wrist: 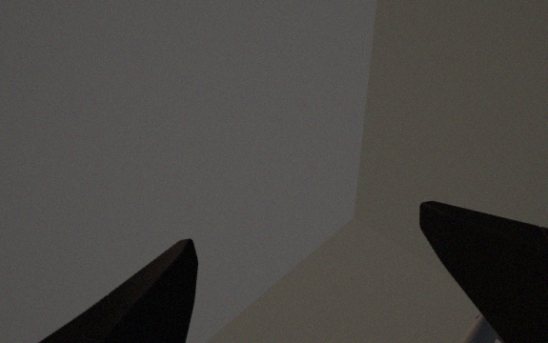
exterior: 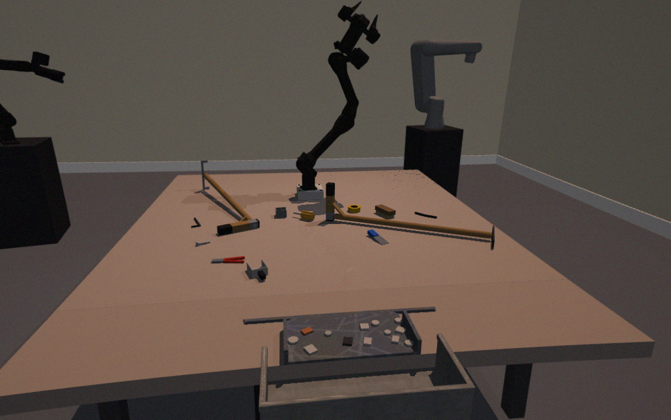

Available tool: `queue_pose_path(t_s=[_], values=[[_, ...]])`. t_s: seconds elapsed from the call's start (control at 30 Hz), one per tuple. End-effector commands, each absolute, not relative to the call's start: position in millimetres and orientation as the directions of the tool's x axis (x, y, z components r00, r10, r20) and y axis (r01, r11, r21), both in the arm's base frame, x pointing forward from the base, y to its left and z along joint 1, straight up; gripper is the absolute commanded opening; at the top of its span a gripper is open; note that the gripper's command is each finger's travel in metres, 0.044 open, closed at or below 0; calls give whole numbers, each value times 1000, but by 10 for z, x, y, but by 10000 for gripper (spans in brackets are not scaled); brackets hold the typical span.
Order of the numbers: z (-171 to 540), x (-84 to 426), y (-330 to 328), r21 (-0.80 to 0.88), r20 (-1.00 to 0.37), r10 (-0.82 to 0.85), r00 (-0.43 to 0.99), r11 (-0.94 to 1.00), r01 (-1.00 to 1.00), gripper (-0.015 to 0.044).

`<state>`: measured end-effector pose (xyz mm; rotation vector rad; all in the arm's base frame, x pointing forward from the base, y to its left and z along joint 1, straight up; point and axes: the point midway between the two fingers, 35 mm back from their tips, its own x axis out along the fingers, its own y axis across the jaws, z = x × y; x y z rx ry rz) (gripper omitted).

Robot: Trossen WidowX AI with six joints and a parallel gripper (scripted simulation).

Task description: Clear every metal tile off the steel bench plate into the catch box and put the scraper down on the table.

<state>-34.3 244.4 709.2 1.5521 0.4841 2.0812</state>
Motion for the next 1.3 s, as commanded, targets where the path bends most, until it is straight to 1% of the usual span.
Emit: queue_pose_path(t_s=[0.0,0.03,1.27], values=[[7095,-344,2444,553,782,580,-229,-815,-176,426],[7104,-344,2445,551,783,578,-228,-816,-176,440],[7636,-363,2450,447,872,465,-153,-883,-142,440]])
